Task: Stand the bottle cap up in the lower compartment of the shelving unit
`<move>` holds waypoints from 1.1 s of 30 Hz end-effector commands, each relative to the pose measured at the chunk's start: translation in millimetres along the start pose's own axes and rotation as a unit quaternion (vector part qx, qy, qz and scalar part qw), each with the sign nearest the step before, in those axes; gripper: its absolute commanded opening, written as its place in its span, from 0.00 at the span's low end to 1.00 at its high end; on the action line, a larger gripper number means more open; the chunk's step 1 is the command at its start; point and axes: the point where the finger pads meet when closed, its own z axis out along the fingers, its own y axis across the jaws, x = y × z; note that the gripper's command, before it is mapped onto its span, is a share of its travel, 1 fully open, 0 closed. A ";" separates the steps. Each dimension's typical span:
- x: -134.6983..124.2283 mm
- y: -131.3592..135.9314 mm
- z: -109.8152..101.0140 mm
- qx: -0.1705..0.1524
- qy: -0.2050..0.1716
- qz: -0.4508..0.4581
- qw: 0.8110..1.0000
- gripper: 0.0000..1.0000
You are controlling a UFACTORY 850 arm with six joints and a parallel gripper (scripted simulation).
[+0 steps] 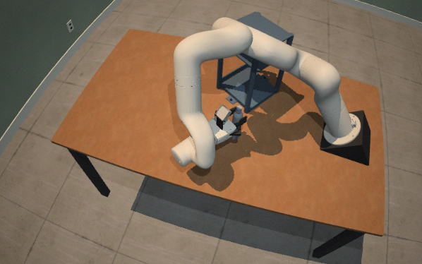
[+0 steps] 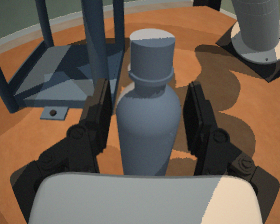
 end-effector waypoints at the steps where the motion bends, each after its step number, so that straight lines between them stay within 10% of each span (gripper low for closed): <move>1: -7.3 -0.2 -0.5 0.000 0.000 0.000 1.000 0.61; 33: -46.0 -0.2 -0.4 0.000 0.000 0.000 1.000 0.61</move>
